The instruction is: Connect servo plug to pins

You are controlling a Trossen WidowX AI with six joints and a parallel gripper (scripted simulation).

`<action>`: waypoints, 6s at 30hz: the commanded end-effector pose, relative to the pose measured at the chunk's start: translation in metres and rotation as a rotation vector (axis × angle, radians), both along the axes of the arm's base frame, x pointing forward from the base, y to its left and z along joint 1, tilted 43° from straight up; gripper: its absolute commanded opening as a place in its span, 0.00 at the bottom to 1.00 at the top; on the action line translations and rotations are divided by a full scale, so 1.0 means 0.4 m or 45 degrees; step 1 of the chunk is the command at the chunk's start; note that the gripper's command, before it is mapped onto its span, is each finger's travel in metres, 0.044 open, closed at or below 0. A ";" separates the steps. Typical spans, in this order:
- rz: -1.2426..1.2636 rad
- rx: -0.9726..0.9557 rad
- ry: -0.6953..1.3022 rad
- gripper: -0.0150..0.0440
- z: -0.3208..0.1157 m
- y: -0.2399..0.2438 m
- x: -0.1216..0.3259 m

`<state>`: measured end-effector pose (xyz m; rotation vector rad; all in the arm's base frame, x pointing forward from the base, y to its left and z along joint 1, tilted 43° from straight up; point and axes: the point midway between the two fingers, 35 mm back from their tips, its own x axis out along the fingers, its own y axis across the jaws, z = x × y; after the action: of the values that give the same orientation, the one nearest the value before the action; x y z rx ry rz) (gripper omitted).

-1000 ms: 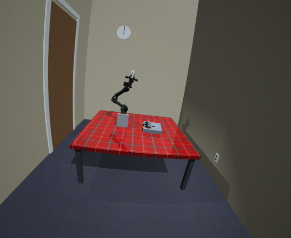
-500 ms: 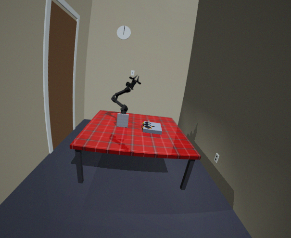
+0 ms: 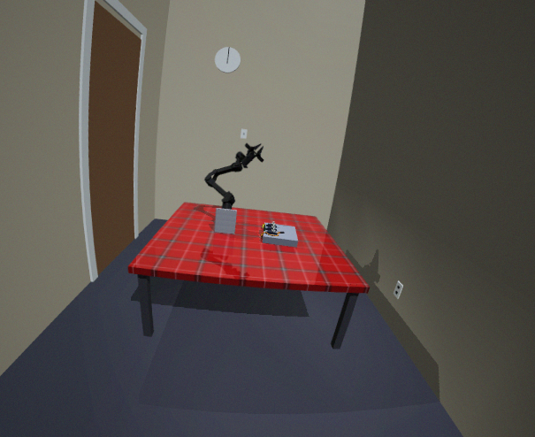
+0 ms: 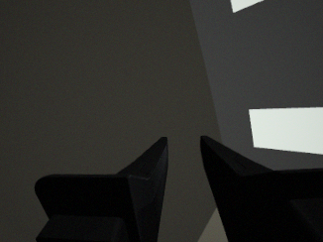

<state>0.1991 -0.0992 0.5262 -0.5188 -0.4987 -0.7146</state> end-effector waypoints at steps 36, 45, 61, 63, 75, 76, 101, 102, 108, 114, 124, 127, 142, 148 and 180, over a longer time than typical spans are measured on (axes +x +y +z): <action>0.723 0.432 0.397 0.45 -0.358 0.169 0.254; 0.874 0.572 0.512 0.45 -0.456 0.226 0.282; 0.908 0.618 1.078 0.45 -0.648 0.255 0.442; 0.914 0.623 1.168 0.45 -0.681 0.255 0.464; 0.998 0.696 1.686 0.45 -0.899 0.255 0.557; 1.010 0.706 1.728 0.45 -0.918 0.255 0.562; 1.478 1.217 2.488 0.45 -1.372 0.257 0.546; 1.501 1.249 2.504 0.45 -1.388 0.257 0.542; 1.536 1.295 2.525 0.45 -1.414 0.262 0.535; 1.538 1.296 2.524 0.45 -1.456 0.301 0.533; 1.538 1.296 2.524 0.45 -1.468 0.312 0.533; 1.538 1.297 2.524 0.45 -1.477 0.320 0.533; 1.538 1.296 2.524 0.25 -1.470 0.314 0.534; 1.534 1.295 2.525 0.25 -1.398 0.246 0.537; 1.382 1.575 2.517 0.25 -1.287 0.267 0.343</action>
<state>0.3474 0.0060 0.0080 0.3879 1.4156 0.7657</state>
